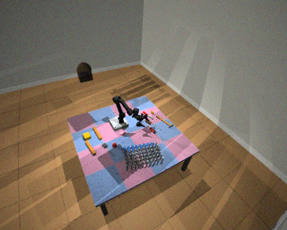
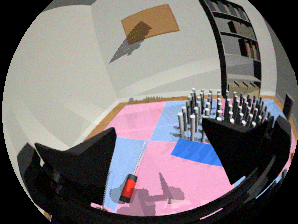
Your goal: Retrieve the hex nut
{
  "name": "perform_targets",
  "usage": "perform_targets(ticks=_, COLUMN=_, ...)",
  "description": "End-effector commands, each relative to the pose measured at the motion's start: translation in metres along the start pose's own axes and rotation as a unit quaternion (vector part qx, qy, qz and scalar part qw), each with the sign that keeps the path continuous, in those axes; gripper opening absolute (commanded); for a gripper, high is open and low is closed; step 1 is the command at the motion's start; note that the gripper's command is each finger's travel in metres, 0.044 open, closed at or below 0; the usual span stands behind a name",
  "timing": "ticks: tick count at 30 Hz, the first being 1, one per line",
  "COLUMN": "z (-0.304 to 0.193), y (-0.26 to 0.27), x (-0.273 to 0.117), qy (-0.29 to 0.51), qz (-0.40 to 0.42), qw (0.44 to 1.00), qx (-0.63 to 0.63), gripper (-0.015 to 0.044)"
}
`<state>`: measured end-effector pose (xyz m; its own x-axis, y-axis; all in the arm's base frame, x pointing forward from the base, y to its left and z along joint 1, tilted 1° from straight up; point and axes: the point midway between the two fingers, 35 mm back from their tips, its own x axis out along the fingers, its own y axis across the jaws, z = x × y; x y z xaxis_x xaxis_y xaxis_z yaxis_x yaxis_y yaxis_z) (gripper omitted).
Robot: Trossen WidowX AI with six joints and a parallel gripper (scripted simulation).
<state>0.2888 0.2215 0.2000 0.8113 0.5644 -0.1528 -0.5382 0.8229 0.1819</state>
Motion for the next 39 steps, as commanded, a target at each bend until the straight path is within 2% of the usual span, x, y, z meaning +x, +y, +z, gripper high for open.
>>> perform_targets(ticks=1, z=-0.014, y=-0.068, x=0.013, qy=0.035, qz=-0.114, qw=0.991, qx=-0.056, gripper=0.044)
perform_targets(ticks=8, z=-0.032, y=-0.168, x=0.009, qy=0.104, qz=-0.264, qw=0.95, qx=-0.128, gripper=0.044)
perform_targets(ticks=39, z=-0.033, y=-0.17, x=0.008, qy=0.107, qz=-0.268, qw=0.949, qx=-0.129, gripper=0.044)
